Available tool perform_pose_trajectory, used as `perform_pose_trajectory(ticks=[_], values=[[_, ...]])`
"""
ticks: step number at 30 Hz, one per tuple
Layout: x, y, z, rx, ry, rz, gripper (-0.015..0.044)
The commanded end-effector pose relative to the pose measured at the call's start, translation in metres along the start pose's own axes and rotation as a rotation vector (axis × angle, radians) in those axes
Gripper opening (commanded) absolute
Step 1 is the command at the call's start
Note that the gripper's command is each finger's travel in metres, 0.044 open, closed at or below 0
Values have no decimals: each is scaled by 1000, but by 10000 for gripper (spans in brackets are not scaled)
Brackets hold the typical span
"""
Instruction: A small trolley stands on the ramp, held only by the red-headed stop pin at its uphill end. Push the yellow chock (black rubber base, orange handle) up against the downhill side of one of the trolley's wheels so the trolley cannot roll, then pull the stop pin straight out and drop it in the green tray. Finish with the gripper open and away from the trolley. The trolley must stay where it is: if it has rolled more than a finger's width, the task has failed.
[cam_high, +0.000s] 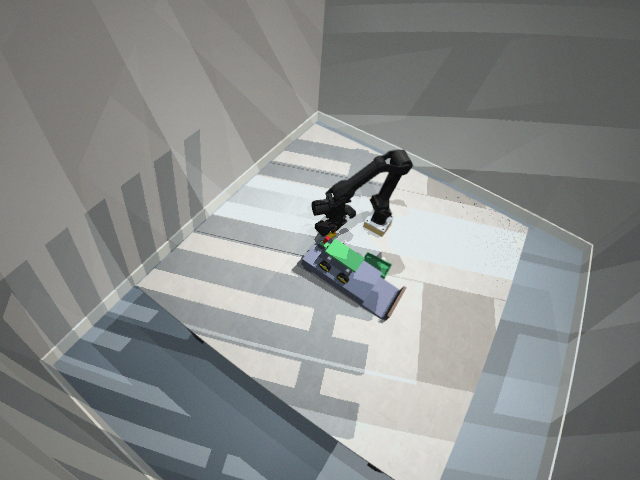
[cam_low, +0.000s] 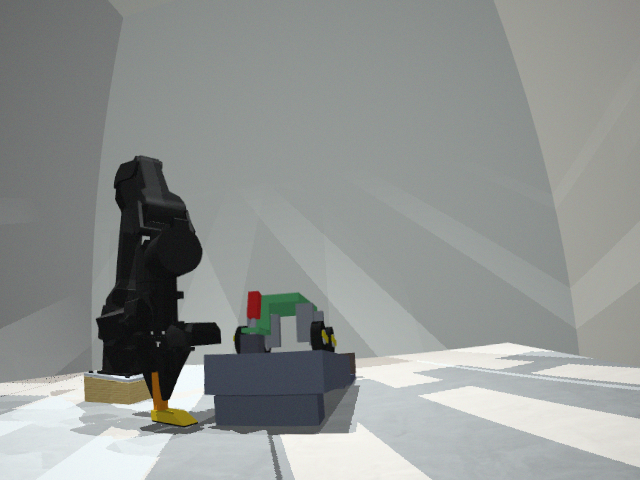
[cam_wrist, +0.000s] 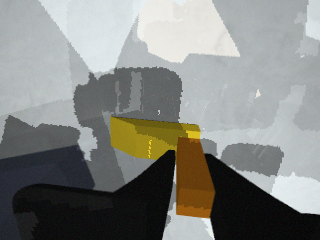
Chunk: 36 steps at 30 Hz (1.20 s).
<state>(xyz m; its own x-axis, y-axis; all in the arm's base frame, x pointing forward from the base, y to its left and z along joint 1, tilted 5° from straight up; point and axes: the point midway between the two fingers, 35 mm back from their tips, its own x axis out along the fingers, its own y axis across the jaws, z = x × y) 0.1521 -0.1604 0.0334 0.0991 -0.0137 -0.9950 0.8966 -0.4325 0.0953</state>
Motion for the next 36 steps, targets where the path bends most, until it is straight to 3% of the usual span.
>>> perform_pose_trajectory(ticks=[1,5,36], values=[[0,0,0,0,0,0,39],[-1,0,0,0,0,0,0],[-107,-2,-2,3,-5,-1,0]])
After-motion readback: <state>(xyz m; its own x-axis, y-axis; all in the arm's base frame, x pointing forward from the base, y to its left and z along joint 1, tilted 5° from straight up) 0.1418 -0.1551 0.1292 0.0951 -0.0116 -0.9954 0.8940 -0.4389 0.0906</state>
